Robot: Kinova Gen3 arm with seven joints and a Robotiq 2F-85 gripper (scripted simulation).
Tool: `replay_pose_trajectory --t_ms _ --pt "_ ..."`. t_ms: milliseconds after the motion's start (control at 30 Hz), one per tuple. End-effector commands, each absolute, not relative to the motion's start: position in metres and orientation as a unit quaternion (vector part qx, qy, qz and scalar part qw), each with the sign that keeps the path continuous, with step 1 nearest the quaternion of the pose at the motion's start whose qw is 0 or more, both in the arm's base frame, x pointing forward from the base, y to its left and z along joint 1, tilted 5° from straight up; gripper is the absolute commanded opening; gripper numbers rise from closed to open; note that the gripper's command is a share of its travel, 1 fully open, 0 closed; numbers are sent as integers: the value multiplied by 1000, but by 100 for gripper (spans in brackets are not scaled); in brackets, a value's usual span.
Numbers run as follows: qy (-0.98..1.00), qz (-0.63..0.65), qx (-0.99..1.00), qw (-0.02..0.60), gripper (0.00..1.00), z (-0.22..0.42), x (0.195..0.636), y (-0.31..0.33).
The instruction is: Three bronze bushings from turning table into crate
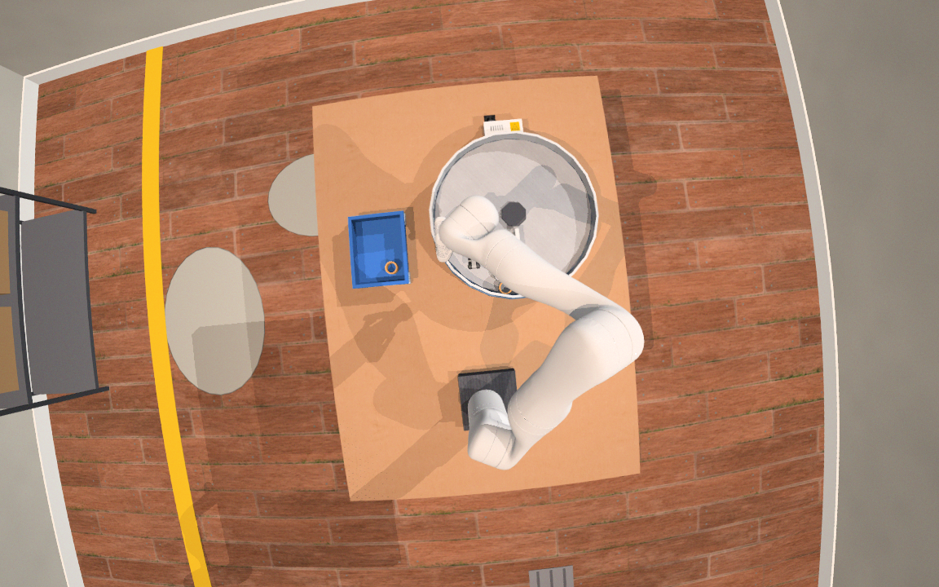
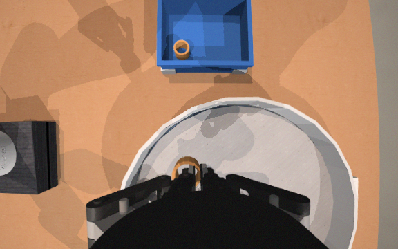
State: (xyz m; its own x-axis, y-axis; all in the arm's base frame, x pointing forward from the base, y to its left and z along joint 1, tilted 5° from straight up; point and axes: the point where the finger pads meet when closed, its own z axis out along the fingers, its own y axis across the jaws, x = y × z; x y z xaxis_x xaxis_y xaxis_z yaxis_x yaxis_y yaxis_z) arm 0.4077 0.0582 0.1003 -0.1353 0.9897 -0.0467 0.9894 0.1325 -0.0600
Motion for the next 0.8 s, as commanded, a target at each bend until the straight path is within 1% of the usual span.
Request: replay_pose_trajectory --t_ms 0,233,400,767 --pt "-758 39 -651 4 0 98 407 67" --pt "-758 39 -651 4 0 98 407 67" --pt "-758 39 -651 4 0 95 419 119" --pt "-758 39 -651 4 0 95 419 119"
